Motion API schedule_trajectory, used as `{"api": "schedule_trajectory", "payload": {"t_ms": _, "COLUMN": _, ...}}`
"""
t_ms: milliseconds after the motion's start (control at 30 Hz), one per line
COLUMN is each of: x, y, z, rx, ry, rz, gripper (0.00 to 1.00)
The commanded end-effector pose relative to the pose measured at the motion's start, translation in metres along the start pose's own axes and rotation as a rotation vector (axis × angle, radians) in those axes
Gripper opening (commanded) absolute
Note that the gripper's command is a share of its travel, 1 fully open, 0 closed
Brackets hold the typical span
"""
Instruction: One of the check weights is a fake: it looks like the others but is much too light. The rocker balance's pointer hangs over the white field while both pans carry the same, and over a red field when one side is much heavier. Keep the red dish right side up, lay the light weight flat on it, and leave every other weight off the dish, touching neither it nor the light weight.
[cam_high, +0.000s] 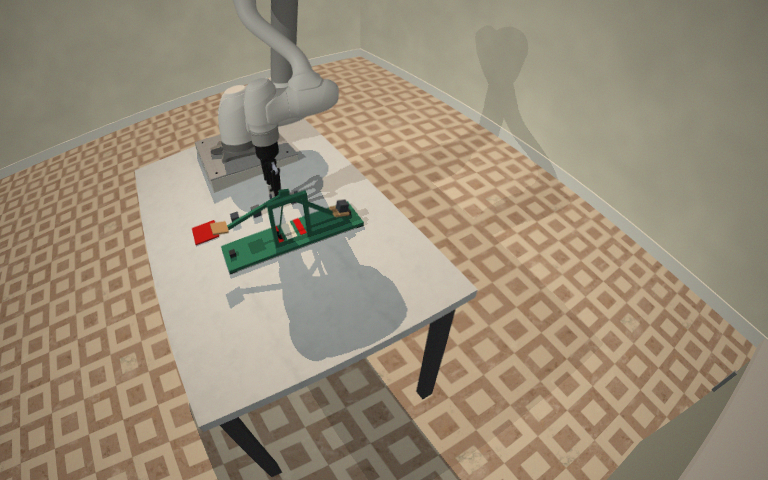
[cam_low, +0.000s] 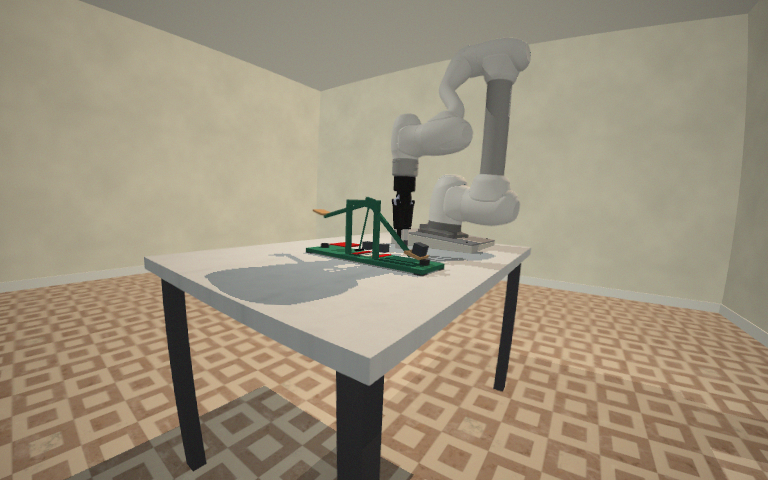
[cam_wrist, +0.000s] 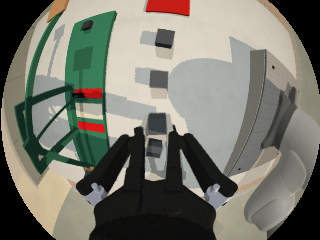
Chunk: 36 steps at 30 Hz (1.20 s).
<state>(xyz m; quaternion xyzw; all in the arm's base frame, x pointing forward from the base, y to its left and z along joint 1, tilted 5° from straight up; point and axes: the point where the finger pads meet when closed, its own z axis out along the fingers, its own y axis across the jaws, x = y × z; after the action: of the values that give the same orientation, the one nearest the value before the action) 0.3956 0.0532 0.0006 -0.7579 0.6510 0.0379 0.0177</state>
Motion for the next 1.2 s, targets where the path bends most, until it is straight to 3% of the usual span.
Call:
{"api": "schedule_trajectory", "payload": {"t_ms": 0, "x": 0.000, "y": 0.000, "z": 0.007, "rx": 0.000, "ry": 0.000, "rz": 0.000, "gripper": 0.24}}
{"api": "schedule_trajectory", "payload": {"t_ms": 300, "x": 0.000, "y": -0.001, "z": 0.017, "rx": 0.000, "ry": 0.000, "rz": 0.000, "gripper": 0.24}}
{"api": "schedule_trajectory", "payload": {"t_ms": 1167, "x": 0.000, "y": -0.001, "z": 0.017, "rx": 0.000, "ry": 0.000, "rz": 0.000, "gripper": 0.24}}
